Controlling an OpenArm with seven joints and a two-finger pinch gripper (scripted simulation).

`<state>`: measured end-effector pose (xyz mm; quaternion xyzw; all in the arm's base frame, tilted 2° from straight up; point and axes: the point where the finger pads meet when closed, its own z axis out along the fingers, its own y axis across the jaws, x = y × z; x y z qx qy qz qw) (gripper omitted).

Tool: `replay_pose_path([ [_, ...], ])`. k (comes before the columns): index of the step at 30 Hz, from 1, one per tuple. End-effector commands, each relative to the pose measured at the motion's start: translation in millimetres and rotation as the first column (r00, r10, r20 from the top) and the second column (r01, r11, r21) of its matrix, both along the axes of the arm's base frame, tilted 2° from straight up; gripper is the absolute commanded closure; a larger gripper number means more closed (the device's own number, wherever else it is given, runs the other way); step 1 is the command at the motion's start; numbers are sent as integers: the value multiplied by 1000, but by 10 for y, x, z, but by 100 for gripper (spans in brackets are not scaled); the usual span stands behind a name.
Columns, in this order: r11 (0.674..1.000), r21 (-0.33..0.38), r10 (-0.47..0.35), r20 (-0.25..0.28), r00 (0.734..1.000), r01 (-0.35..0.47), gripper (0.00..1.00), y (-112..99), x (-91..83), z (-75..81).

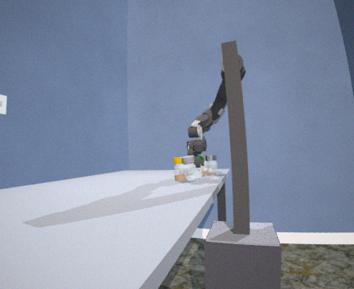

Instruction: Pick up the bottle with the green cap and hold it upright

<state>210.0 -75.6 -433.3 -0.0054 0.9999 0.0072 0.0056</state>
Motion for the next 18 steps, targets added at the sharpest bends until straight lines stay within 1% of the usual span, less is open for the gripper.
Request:
replay_pose_path([
  [1, 1000, 10, -5, 17, 1000, 5, 55, 14, 65, 19],
  [9, 1000, 11, -5, 19, 1000, 5, 55, 14, 72, 20],
  [10, 1000, 5, -2, 6, 1000, 2, 55, 6, 29, 8],
  [18, 1000, 10, -6, 21, 1000, 6, 55, 21, 80, 23],
])
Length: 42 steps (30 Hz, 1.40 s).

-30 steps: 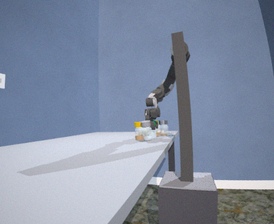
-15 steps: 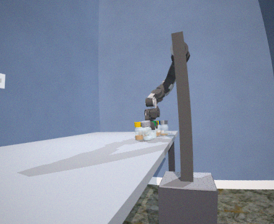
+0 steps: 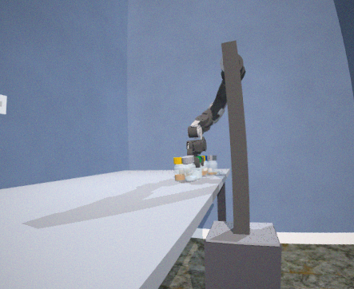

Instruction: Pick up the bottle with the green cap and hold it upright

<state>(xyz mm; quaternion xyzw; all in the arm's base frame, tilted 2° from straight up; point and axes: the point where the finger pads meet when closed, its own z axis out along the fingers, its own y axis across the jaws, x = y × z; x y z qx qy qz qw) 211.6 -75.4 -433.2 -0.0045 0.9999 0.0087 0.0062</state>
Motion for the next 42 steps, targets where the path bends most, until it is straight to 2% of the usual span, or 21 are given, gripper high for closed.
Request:
replay_pose_path([
  [1, 1000, 8, -5, 21, 1000, 5, 55, 21, 70, 25],
  [8, 1000, 8, -5, 21, 1000, 5, 55, 21, 70, 25],
  [9, 1000, 2, -1, 6, 1000, 1, 55, 6, 21, 35],
  [18, 1000, 8, -5, 24, 1000, 5, 55, 19, 69, 273],
  [42, 1000, -1, -7, 20, 1000, 7, 55, 1, 57, 333],
])
